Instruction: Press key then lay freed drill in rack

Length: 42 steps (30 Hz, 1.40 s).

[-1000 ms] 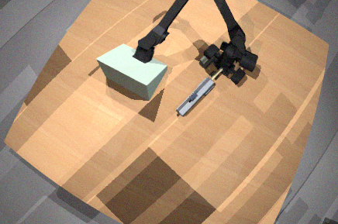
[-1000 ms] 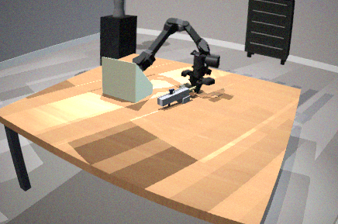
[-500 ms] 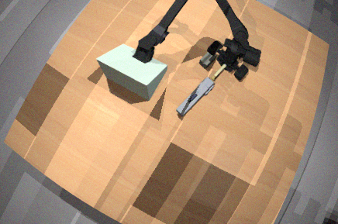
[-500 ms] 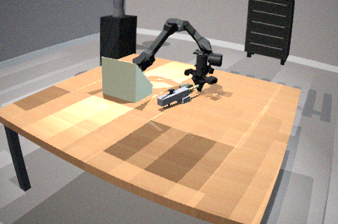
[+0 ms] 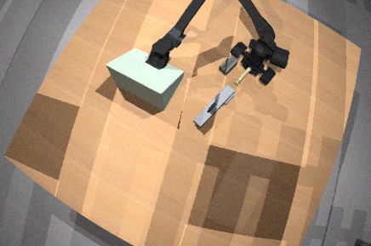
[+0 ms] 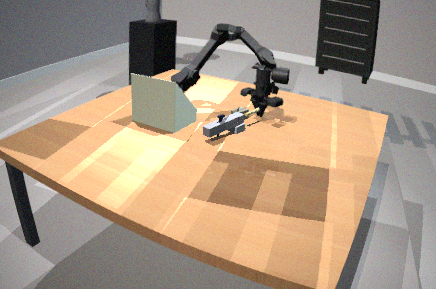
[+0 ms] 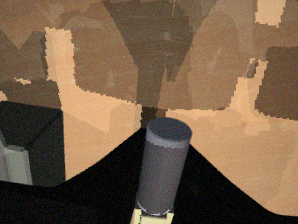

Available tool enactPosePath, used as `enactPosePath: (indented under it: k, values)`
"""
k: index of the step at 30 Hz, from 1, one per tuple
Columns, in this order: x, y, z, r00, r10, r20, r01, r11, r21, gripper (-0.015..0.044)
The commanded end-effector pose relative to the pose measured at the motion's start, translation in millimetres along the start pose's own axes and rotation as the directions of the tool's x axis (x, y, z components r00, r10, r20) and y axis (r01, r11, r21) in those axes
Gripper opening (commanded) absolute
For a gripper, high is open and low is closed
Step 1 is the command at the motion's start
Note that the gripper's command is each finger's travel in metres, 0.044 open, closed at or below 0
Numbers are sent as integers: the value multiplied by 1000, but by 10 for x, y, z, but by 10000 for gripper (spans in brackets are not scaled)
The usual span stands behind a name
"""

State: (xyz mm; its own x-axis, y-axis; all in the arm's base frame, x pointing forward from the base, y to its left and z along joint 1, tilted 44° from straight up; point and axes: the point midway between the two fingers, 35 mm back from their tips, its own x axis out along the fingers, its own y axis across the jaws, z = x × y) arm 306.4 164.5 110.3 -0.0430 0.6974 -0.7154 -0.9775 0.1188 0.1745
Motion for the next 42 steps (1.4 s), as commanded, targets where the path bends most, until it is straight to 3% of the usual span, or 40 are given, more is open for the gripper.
enactPosePath:
  k: [1, 42]
  values:
    - [-33, 0, -3, 1000, -7, -1, 7, 1000, 1, 0]
    - [-144, 27, -43, 1000, -7, -1, 7, 1000, 1, 0]
